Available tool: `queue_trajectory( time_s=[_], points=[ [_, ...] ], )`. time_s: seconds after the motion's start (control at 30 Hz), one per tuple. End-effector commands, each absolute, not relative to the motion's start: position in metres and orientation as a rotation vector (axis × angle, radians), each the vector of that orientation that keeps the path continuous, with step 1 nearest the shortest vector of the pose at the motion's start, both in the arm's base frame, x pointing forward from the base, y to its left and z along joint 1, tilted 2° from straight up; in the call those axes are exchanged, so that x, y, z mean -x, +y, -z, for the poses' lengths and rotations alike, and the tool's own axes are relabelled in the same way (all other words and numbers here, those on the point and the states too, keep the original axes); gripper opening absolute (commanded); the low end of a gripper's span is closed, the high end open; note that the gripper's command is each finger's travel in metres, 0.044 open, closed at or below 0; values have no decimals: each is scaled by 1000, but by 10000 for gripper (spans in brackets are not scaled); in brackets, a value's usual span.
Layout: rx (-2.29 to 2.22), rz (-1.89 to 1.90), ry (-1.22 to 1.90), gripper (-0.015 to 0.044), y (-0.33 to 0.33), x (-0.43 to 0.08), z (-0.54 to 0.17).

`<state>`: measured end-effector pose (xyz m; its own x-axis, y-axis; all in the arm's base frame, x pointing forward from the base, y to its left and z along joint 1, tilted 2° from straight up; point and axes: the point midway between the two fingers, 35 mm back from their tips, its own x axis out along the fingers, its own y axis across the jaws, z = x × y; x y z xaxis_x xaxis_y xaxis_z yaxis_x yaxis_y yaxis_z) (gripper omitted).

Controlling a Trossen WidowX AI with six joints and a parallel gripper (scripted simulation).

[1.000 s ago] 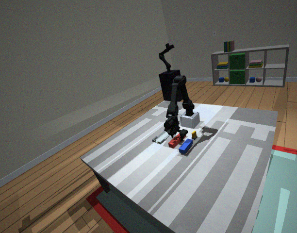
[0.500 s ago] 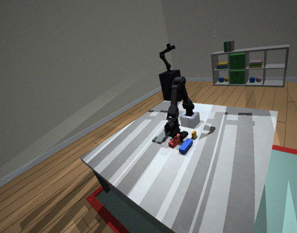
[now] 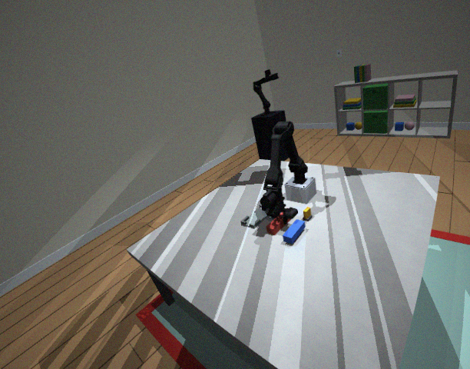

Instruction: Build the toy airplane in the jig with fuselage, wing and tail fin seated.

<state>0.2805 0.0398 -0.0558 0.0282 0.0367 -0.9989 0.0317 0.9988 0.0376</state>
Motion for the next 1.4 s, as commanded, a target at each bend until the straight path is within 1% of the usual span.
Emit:
queue_trajectory(
  time_s=[0.0, 0.67, 1.37],
  points=[
    [-61, -1, 1543, 0, 40, -282, 50],
    [-61, -1, 1541, 0, 39, -288, -10],
    [-61, -1, 1542, 0, 35, -278, -74]
  ],
)
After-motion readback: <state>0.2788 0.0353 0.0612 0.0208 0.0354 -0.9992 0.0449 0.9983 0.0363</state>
